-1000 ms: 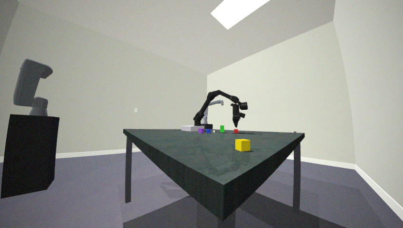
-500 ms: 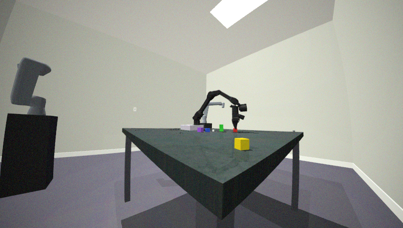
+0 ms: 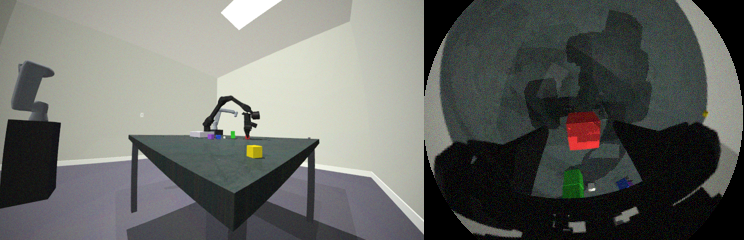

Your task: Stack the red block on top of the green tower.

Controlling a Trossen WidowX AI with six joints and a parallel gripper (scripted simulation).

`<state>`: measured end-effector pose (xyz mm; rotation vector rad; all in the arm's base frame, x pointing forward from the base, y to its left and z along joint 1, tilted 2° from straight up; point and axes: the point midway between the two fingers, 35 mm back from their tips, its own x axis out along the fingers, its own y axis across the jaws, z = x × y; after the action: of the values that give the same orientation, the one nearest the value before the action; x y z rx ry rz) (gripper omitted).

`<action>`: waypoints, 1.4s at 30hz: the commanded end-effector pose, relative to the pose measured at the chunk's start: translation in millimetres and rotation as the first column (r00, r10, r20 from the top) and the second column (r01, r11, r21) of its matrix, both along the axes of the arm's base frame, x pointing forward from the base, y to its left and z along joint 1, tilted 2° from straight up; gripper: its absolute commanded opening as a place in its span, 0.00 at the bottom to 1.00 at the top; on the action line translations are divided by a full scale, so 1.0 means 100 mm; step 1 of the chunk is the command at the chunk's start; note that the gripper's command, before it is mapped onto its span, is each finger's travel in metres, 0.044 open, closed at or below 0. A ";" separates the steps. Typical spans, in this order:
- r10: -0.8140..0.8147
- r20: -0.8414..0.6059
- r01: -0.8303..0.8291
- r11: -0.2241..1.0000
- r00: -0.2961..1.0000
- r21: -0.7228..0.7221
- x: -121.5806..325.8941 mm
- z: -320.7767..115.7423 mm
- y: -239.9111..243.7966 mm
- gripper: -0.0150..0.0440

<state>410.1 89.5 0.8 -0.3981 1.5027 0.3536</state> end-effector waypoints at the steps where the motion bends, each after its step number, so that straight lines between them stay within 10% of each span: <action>1: 0.002 0.000 -0.002 1.000 1.000 -0.004 0.00 -0.02 -0.01 1.00; 9: 0.002 0.000 -0.002 1.000 1.000 -0.004 0.00 -0.01 -0.01 1.00; 21: 0.002 0.000 -0.002 1.000 1.000 -0.004 0.00 -0.01 -0.01 0.47; 31: 0.002 0.000 -0.002 1.000 1.000 -0.004 0.00 0.07 0.00 0.25; 42: 0.002 0.000 -0.002 1.000 1.000 -0.004 -0.02 0.58 0.01 0.25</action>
<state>406.8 90.2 39.4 -0.4023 1.5185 0.3575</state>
